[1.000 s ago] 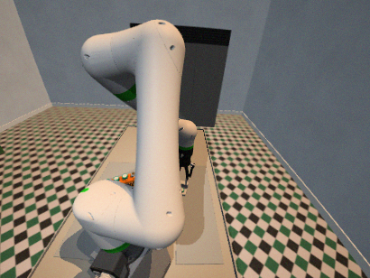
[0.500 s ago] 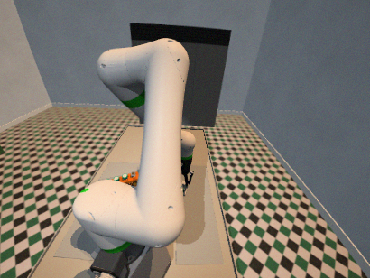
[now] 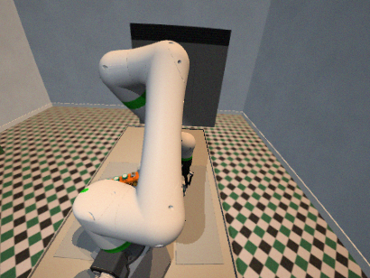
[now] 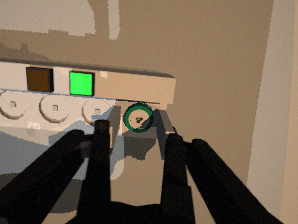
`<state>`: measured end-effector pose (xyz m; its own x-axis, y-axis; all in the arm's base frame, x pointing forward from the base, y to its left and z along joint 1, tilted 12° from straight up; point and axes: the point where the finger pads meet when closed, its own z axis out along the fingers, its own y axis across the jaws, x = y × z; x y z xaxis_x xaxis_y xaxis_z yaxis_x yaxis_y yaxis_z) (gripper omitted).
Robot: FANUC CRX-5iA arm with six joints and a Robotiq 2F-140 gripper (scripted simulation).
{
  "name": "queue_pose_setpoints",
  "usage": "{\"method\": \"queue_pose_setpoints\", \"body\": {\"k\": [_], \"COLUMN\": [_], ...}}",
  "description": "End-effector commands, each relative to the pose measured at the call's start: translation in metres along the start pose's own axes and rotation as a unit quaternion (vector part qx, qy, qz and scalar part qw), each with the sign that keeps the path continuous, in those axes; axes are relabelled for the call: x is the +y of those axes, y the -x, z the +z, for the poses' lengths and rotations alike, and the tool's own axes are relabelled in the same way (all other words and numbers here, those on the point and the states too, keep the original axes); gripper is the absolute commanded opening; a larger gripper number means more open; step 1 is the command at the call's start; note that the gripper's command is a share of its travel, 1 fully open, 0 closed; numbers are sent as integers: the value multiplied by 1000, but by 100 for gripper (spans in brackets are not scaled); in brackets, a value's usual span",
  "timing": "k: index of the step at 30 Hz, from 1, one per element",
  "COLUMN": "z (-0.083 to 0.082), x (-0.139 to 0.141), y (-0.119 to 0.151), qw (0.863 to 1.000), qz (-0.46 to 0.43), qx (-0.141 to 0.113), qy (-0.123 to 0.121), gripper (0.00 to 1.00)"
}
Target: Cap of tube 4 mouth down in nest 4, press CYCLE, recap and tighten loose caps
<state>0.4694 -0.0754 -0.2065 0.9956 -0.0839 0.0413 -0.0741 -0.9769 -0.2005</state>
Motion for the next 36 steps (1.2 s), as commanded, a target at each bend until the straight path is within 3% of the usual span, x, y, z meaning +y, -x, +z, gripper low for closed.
{"method": "queue_pose_setpoints", "body": {"k": [1,15,16,30,36], "z": [1,5,5,5,-20], "x": [0,0,0,0,0], "y": [0,0,0,0,0], "qw": [1000,1000,1000,1000,1000], "qz": [0,0,0,0,0], "qx": [0,0,0,0,0], "qy": [0,0,0,0,0], "gripper": [29,29,0,0,0]}}
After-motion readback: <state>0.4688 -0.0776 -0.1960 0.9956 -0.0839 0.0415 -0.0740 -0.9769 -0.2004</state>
